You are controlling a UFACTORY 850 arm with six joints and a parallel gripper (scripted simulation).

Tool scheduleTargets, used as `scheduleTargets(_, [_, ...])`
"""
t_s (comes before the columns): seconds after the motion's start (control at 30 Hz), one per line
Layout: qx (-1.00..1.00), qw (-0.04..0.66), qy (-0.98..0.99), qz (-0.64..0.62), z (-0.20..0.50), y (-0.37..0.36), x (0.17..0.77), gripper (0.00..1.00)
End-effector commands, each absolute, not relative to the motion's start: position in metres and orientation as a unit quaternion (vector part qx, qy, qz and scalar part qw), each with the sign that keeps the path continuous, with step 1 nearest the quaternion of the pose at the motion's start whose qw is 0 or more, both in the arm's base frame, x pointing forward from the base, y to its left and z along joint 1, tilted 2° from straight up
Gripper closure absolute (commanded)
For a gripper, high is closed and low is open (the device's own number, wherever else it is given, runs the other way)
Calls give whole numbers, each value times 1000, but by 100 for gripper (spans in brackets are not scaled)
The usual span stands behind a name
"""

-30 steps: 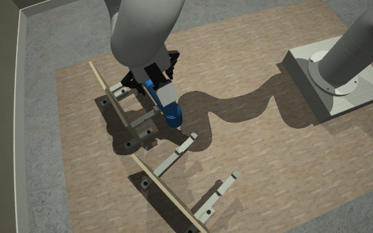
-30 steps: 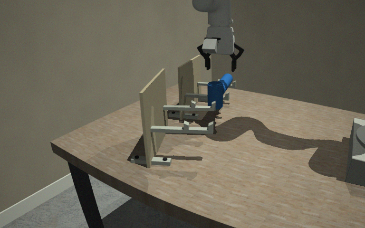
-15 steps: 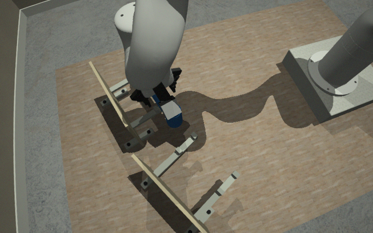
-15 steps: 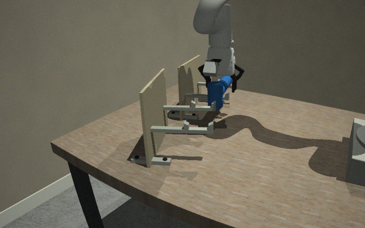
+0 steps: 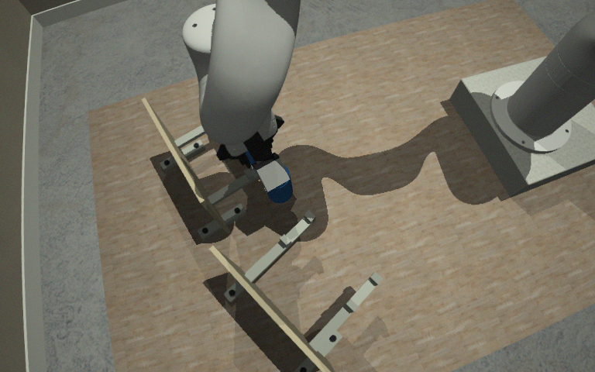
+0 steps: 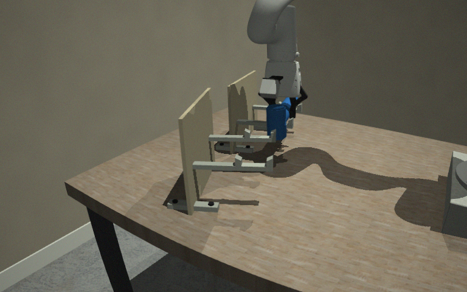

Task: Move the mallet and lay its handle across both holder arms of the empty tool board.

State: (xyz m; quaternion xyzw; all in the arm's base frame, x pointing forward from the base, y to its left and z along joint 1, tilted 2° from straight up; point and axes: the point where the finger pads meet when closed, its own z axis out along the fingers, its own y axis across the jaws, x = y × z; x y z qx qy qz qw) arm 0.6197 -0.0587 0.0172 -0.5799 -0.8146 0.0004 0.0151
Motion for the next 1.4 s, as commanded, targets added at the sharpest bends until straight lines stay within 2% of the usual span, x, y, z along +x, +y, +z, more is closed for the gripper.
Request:
scheduleTargets(0.0, [-580,14,-815,0,18,-59,620,100])
scheduleTargets(0.73, [-580,14,-815,0,19,-59,621,100])
scheduleTargets(1.07, [-580,14,-815,0,110,-60,623,100])
scheduleTargets(1.17, [-580,14,-815,0,117,-59,623,100])
scheduleTargets(1.37, [-580,14,-815,0,122,7,614,100])
